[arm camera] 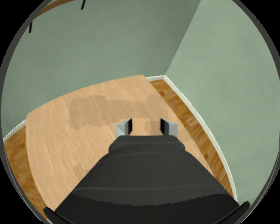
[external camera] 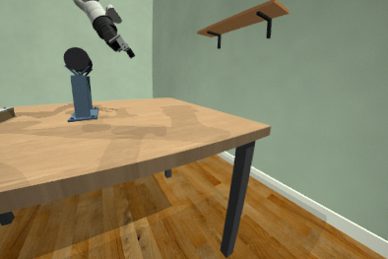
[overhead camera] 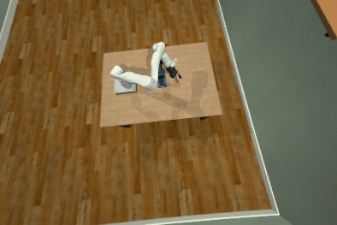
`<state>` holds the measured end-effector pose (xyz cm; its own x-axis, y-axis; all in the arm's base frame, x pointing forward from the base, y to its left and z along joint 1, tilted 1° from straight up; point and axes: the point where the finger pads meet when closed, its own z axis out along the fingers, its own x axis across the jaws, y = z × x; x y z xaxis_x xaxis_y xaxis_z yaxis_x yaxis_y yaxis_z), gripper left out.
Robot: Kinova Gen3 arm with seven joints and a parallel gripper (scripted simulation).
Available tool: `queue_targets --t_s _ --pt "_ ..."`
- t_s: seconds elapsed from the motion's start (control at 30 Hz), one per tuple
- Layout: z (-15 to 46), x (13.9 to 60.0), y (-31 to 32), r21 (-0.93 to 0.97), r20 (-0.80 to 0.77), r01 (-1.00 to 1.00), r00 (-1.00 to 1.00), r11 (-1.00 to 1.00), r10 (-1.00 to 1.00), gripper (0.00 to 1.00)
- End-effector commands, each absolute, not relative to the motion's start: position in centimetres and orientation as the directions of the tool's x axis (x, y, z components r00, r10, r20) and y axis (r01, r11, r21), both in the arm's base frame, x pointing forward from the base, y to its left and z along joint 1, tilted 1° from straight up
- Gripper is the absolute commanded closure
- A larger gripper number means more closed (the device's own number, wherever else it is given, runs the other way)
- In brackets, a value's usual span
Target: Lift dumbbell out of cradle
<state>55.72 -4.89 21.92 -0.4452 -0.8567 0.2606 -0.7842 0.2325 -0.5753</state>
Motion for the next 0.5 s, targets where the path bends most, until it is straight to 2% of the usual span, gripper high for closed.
queue_targets --t_s 0.0,0.33,0.47 --pt "23.0 54.9 -3.1 -0.565 0.224 -0.770 -0.489 0.297 -0.843 0.00" --pt "24.7 49.4 0.5 -0.429 0.087 -0.651 -0.719 0.626 -0.689 0.00" --pt "25.1 48.3 1.2 -0.396 0.067 -0.618 -0.757 0.679 -0.649 0.00"
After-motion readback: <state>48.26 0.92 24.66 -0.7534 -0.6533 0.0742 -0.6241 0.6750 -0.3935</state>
